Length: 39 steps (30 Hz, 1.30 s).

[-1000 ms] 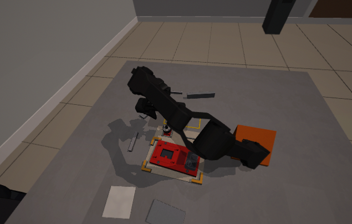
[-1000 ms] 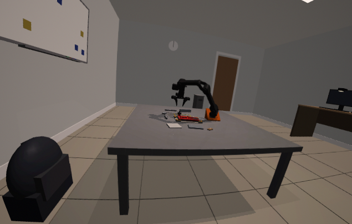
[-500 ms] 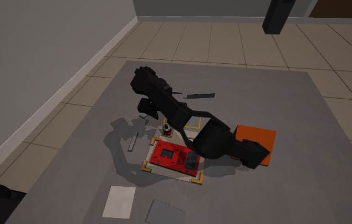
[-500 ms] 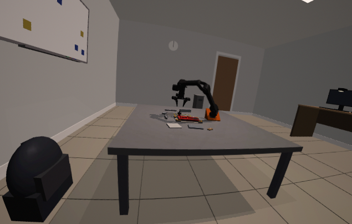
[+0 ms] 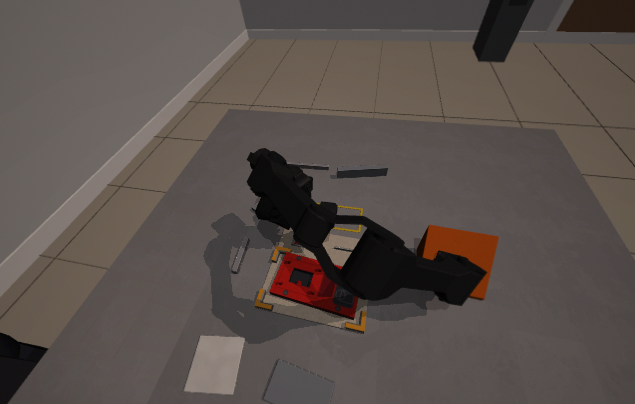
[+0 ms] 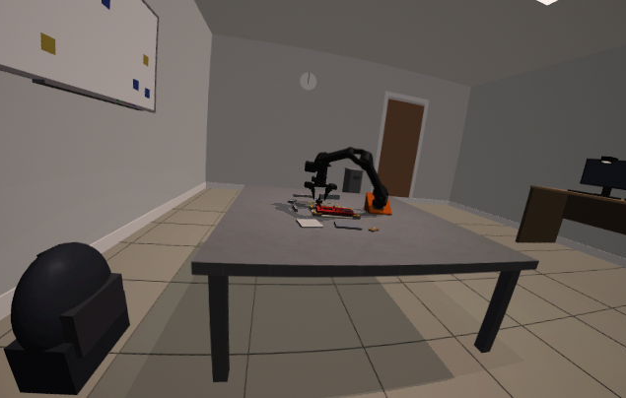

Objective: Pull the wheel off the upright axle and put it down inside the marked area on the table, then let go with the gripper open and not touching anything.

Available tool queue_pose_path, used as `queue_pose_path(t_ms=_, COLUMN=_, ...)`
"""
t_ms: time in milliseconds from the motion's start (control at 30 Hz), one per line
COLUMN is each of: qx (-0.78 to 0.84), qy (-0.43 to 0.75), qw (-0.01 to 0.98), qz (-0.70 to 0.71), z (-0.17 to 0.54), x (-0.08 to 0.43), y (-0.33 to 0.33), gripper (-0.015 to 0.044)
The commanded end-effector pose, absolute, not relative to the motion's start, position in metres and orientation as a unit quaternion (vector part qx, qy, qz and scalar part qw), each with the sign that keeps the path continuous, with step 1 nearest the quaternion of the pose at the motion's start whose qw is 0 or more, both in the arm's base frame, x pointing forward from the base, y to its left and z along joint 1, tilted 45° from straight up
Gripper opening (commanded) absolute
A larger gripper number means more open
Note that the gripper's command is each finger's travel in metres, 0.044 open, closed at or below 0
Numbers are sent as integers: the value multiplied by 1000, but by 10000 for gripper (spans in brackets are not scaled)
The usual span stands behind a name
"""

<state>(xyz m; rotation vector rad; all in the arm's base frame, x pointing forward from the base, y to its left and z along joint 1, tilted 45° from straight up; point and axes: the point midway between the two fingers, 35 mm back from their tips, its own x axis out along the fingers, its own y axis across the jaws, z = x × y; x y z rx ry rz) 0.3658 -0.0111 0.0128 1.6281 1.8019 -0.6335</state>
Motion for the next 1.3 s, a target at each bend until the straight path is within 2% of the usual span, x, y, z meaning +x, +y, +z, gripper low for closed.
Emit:
queue_pose_path(t_ms=0, qx=620, qy=681, qw=310, qz=-238, z=7, x=364, y=-3, gripper=300)
queue_pose_path(t_ms=67, qx=620, qy=681, qw=310, qz=-238, z=7, x=364, y=-3, gripper=300)
queue_pose_path(t_ms=200, qx=616, qy=684, qw=310, qz=-240, z=8, x=364, y=-6, gripper=195)
queue_pose_path(t_ms=467, qx=616, qy=684, qw=310, qz=-240, z=8, x=364, y=-6, gripper=142)
queue_pose_path(t_ms=633, qx=616, qy=684, qw=310, qz=-240, z=8, x=364, y=-6, gripper=10)
queue_pose_path(t_ms=667, qx=616, qy=684, qw=310, qz=-240, z=9, x=364, y=-7, gripper=0)
queue_pose_path(t_ms=1267, qx=616, qy=683, qw=310, qz=-240, z=13, x=365, y=-11, gripper=0)
